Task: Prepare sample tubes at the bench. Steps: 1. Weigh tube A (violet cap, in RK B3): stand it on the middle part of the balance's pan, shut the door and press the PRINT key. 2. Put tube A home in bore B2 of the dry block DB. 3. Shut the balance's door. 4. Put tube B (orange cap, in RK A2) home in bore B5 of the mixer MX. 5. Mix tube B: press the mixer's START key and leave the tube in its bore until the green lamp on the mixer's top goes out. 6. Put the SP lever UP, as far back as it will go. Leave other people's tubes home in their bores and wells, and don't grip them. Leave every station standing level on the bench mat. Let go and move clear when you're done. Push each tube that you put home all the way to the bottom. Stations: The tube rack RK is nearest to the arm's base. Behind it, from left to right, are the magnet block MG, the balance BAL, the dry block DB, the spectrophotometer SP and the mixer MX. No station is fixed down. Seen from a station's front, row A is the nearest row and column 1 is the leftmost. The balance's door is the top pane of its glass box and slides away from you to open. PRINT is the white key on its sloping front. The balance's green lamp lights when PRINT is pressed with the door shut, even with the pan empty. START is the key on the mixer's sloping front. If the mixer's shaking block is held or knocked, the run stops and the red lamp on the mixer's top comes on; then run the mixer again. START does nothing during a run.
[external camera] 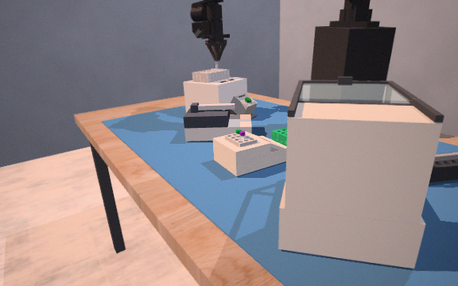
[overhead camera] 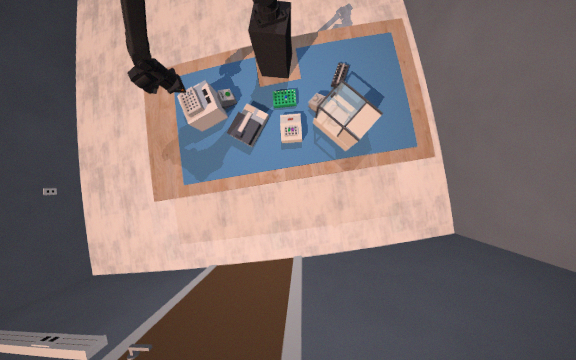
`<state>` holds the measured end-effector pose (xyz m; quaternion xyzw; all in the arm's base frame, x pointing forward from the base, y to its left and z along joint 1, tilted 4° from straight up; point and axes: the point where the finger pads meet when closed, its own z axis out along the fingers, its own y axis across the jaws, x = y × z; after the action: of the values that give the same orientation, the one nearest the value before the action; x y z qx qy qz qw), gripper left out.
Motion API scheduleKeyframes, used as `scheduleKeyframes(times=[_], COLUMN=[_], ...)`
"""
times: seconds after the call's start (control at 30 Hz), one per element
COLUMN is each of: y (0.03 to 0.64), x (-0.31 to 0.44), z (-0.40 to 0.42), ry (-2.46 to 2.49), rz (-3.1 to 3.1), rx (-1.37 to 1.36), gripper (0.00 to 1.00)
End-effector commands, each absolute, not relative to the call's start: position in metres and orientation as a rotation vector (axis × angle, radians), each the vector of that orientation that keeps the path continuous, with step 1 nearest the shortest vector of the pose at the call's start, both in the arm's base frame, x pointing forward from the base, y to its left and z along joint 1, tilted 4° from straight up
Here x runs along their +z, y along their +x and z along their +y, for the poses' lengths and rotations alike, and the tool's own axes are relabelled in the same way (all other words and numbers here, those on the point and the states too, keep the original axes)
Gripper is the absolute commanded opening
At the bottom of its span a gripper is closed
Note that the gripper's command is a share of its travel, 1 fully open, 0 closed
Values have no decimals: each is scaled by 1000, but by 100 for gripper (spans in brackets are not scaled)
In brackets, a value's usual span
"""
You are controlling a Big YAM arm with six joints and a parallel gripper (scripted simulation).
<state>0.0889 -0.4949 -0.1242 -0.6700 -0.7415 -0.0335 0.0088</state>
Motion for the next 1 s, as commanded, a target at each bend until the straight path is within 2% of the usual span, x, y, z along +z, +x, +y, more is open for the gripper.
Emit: scheduleKeyframes(times=[0.0, 0.97], y=[99, 93], x=[-118, -115], z=[-516, -509], ry=[-2109, -2110], rz=[-2336, -2336], rx=[-73, -74], gripper=[9, 9])
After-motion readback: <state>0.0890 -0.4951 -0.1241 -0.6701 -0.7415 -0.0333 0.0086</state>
